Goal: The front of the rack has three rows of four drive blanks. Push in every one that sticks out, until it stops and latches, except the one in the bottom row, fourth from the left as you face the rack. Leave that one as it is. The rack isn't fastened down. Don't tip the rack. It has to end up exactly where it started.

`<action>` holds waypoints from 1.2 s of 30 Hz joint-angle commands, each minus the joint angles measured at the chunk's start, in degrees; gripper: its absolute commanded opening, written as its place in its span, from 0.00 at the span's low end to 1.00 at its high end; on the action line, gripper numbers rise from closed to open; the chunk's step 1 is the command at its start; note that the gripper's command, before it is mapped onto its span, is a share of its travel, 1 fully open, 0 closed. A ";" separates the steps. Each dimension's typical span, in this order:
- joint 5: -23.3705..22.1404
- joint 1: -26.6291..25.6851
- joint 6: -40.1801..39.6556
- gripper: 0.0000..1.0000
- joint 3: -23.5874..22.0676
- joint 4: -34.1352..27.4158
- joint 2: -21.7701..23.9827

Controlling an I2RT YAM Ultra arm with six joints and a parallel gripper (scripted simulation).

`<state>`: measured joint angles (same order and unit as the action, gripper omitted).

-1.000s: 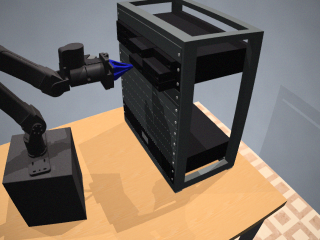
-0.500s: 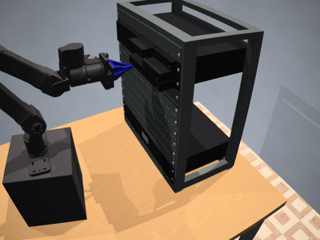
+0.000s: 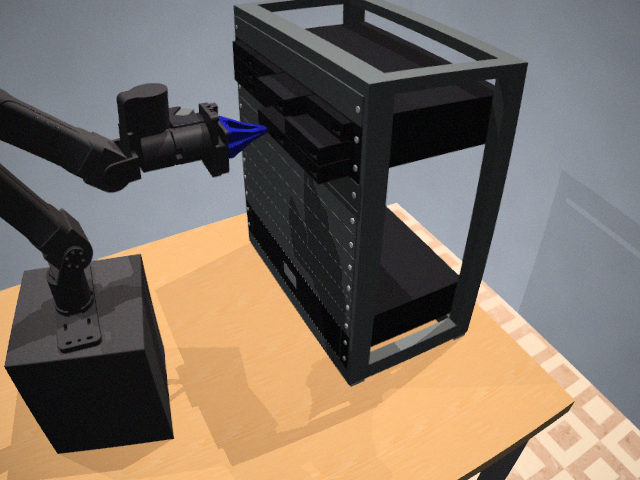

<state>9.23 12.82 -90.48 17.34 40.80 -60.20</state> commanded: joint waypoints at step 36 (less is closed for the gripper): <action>-0.52 -0.59 0.28 0.00 3.69 4.26 -4.04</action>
<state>9.19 12.82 -90.50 17.80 41.78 -62.96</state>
